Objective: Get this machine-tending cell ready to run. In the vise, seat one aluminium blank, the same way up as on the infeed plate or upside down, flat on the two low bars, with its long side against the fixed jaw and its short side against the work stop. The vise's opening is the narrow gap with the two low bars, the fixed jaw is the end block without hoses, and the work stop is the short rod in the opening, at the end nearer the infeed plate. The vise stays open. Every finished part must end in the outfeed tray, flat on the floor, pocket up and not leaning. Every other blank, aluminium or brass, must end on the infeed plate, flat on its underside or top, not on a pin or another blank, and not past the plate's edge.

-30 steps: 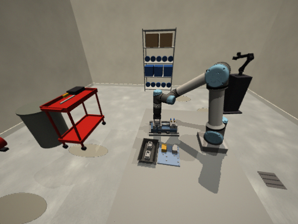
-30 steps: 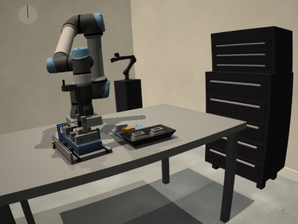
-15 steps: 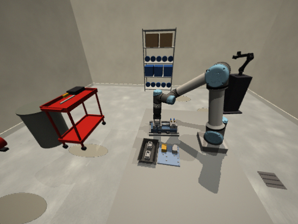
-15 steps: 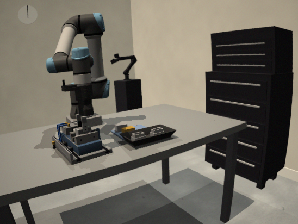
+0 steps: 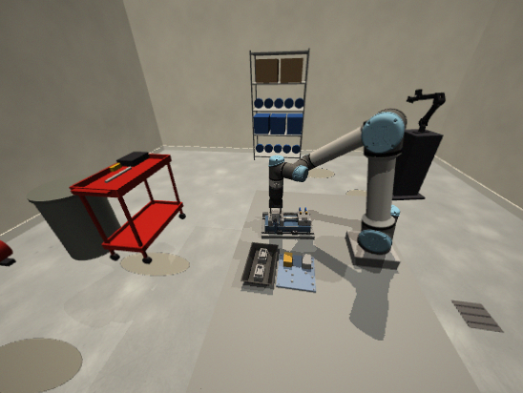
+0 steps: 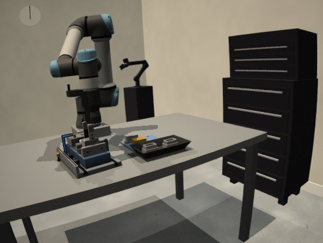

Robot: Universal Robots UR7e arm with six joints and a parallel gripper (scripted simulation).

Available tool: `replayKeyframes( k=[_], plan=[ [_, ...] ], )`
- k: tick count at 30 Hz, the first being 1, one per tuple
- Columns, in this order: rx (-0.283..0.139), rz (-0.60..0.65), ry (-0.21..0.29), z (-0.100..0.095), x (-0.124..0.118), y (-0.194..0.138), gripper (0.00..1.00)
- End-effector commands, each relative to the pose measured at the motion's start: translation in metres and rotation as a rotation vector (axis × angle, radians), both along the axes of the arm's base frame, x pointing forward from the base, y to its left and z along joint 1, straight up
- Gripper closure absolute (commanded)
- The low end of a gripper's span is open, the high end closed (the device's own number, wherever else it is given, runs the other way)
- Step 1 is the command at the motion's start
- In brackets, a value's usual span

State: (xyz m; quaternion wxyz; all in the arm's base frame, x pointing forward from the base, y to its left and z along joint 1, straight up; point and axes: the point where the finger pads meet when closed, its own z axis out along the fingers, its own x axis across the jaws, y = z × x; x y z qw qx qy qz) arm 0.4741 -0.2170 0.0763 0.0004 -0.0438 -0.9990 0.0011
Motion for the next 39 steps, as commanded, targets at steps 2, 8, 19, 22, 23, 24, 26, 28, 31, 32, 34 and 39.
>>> replayKeyframes(
  k=[2, 8, 19, 22, 23, 24, 26, 28, 31, 32, 34, 39],
  plan=[
    [-0.001, 0.0, -0.002, 0.016, 0.0, 0.0, 0.0],
    [-0.001, 0.0, -0.002, 0.031, 0.0, 0.0, 0.0],
    [-0.001, 0.0, -0.002, 0.058, 0.0, 0.0, 0.0],
    [-0.001, 0.0, -0.002, 0.063, 0.0, 0.0, 0.0],
    [-0.001, 0.0, -0.002, 0.064, 0.0, 0.0, 0.0],
    [-0.001, 0.0, -0.002, 0.065, 0.0, 0.0, 0.0],
    [-0.001, 0.0, -0.002, 0.065, 0.0, 0.0, 0.0],
    [-0.001, 0.0, -0.002, 0.067, 0.0, 0.0, 0.0],
    [-0.001, 0.0, -0.002, 0.068, 0.0, 0.0, 0.0],
    [-0.001, 0.0, -0.002, 0.068, 0.0, 0.0, 0.0],
    [-0.001, 0.0, -0.002, 0.068, 0.0, 0.0, 1.0],
    [-0.001, 0.0, -0.002, 0.068, 0.0, 0.0, 1.0]
  ],
)
